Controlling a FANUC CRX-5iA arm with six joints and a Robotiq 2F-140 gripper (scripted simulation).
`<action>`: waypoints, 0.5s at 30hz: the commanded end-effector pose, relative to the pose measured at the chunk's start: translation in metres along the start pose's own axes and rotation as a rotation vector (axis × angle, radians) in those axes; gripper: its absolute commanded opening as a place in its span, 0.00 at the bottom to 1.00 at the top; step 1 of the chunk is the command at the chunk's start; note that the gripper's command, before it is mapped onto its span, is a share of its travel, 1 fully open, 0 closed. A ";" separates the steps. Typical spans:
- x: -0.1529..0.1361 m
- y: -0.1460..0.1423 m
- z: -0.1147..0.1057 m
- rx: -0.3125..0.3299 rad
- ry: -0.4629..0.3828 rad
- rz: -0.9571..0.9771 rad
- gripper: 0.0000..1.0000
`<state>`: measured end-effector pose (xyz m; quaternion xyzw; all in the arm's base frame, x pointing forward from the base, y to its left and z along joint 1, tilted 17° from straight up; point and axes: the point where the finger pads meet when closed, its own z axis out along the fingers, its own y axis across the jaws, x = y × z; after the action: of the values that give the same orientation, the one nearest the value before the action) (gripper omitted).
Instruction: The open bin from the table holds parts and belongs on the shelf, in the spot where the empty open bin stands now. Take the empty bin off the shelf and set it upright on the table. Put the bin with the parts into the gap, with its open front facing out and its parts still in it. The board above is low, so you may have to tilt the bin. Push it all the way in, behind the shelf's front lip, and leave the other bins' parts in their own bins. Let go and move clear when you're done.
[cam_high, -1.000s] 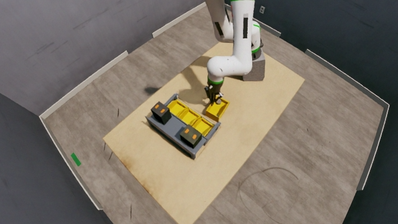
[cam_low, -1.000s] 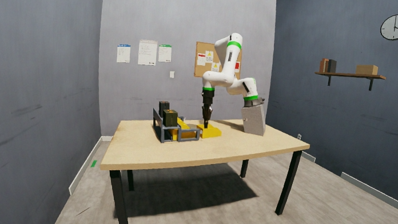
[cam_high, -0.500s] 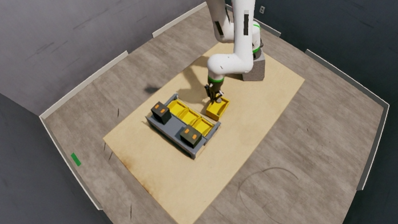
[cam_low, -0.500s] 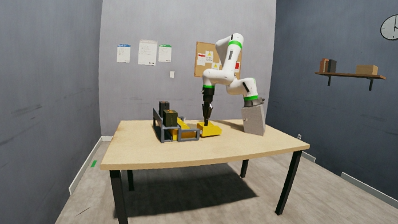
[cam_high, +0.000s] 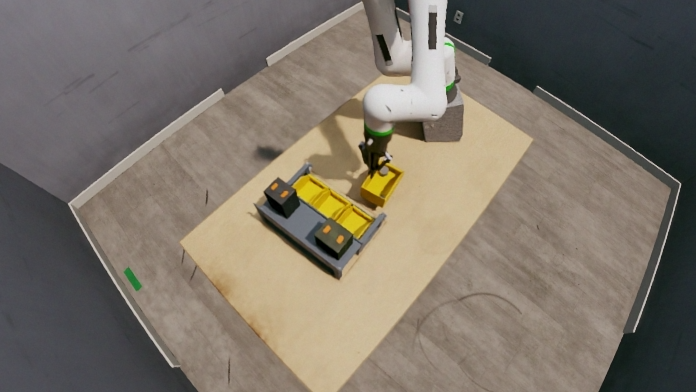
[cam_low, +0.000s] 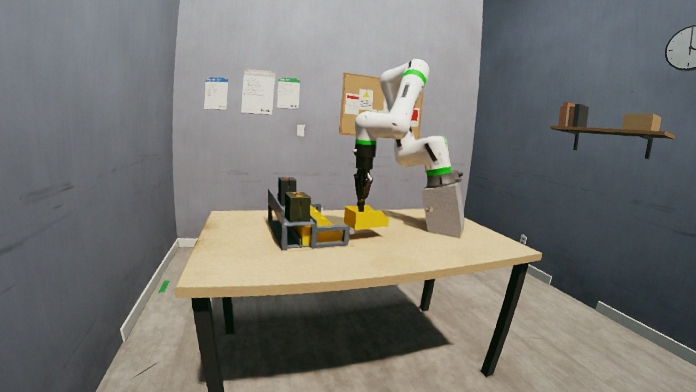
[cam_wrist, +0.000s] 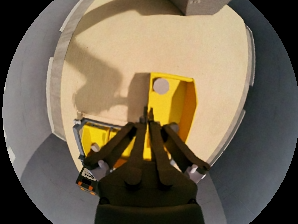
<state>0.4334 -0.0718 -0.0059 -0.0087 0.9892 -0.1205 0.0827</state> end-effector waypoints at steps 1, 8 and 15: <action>-0.001 0.000 -0.009 0.000 -0.002 0.000 0.10; -0.001 0.000 -0.024 0.000 -0.002 0.000 0.10; -0.001 0.000 -0.029 0.000 -0.002 0.000 0.10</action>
<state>0.4289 -0.0651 0.0211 -0.0087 0.9892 -0.1205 0.0829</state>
